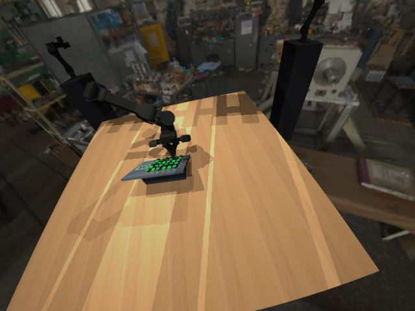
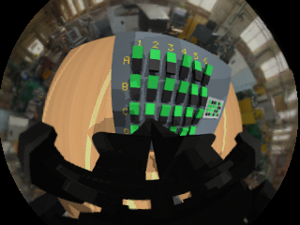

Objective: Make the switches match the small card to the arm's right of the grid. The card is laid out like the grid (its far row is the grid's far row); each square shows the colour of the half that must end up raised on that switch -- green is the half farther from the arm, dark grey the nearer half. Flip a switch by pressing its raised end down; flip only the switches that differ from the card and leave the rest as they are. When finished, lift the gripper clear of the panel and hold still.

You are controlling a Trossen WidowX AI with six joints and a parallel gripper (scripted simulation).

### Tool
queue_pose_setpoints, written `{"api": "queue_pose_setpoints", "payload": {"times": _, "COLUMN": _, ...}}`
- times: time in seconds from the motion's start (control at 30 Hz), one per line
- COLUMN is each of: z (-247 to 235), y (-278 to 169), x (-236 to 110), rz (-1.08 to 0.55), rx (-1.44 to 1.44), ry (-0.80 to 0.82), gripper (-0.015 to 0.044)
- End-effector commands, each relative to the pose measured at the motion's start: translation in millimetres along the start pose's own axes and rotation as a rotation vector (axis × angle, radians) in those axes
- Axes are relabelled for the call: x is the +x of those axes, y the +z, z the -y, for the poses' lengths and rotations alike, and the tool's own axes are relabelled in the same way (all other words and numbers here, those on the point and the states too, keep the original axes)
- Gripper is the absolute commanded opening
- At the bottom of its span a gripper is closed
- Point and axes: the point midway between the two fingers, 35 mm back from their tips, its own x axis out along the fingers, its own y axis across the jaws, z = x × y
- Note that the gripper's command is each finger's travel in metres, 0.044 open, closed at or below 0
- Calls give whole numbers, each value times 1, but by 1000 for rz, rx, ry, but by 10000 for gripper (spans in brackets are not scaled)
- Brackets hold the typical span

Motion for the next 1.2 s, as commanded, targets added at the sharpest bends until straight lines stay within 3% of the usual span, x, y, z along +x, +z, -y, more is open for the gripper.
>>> {"api": "queue_pose_setpoints", "payload": {"times": 0.0, "z": -1, "y": -1, "x": 1, "rz": -4, "rx": -7, "ry": 3, "gripper": 0}}
{"api": "queue_pose_setpoints", "payload": {"times": 1.17, "z": -1, "y": -2, "x": 6, "rz": -3, "rx": -7, "ry": 2, "gripper": 0}}
